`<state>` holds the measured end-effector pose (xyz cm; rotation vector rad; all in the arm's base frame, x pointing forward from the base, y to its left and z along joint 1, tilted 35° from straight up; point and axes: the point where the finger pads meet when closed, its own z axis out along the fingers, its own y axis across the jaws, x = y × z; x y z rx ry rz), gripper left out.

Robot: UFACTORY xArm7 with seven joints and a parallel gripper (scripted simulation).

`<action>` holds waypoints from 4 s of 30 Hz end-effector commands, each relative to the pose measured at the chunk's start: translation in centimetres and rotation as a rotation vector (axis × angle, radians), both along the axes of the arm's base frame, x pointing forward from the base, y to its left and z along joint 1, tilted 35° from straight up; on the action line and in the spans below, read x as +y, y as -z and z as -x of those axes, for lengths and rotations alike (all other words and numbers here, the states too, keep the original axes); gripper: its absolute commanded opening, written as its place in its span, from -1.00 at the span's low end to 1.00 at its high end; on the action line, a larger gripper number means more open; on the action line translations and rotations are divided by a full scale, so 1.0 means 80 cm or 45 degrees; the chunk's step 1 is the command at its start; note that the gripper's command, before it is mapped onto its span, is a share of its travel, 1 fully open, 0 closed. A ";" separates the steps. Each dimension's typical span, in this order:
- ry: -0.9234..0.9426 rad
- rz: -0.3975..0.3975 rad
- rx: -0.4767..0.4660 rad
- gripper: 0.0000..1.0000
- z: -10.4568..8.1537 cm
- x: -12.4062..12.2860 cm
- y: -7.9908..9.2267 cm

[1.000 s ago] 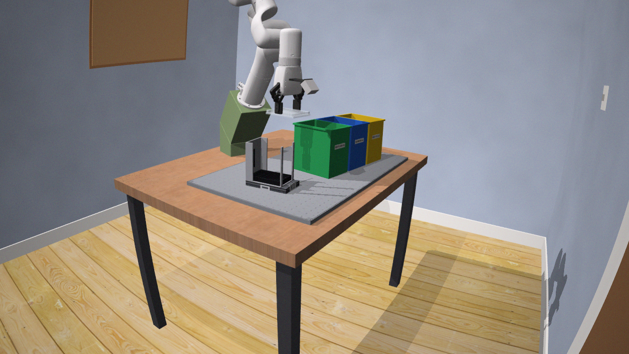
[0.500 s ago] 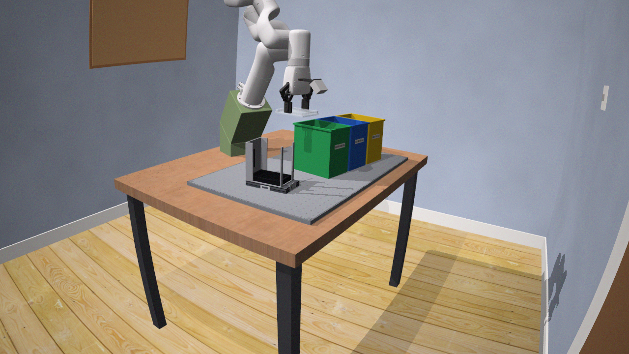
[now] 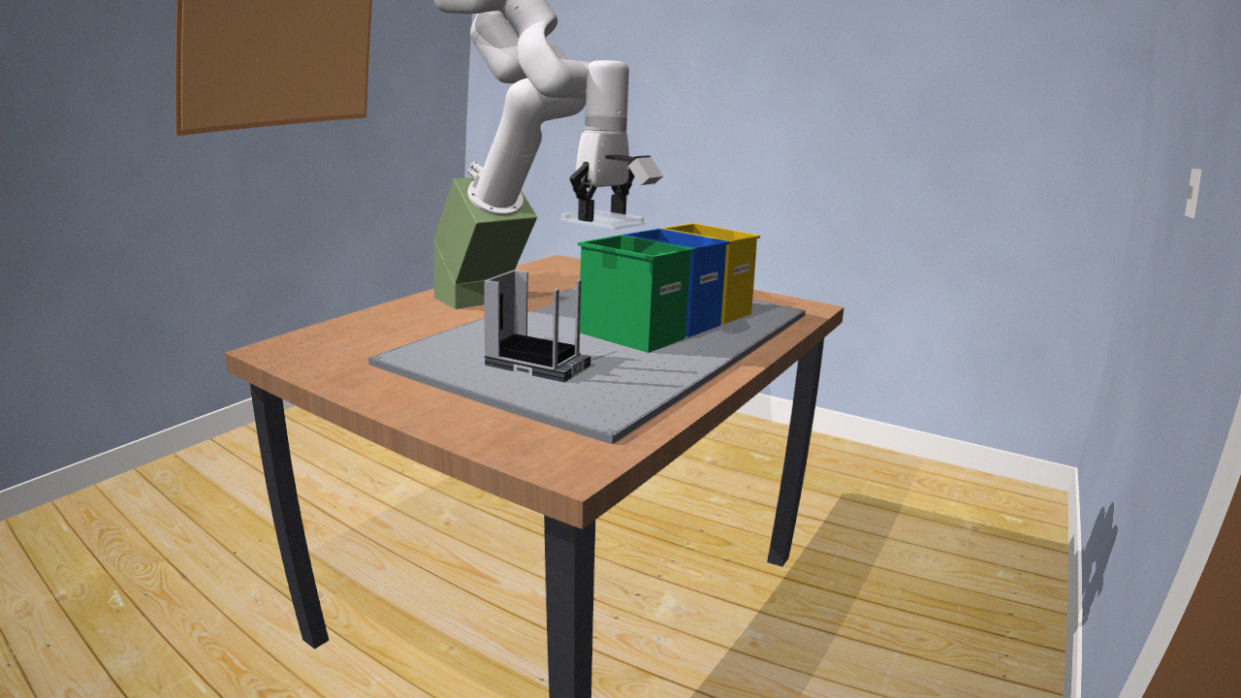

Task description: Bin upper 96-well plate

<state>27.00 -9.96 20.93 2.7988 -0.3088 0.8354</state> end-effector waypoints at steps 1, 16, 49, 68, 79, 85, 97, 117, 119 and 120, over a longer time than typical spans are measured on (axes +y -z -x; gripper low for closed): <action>0.002 0.002 -0.002 -1.00 -0.008 0.021 0.001; 0.002 0.002 -0.002 -1.00 -0.025 0.072 0.009; 0.001 0.001 -0.002 -1.00 -0.064 0.186 0.027; 0.001 0.001 -0.002 -1.00 -0.086 0.253 0.038; 0.001 0.001 -0.002 -1.00 -0.090 0.264 0.039; 0.001 0.001 -0.002 -1.00 -0.090 0.263 0.039; 0.001 0.001 -0.002 -1.00 -0.090 0.263 0.039; 0.001 0.001 -0.001 -1.00 -0.094 0.259 0.048; 0.001 0.001 -0.001 -1.00 -0.097 0.258 0.051; 0.001 0.001 -0.001 -1.00 -0.098 0.258 0.053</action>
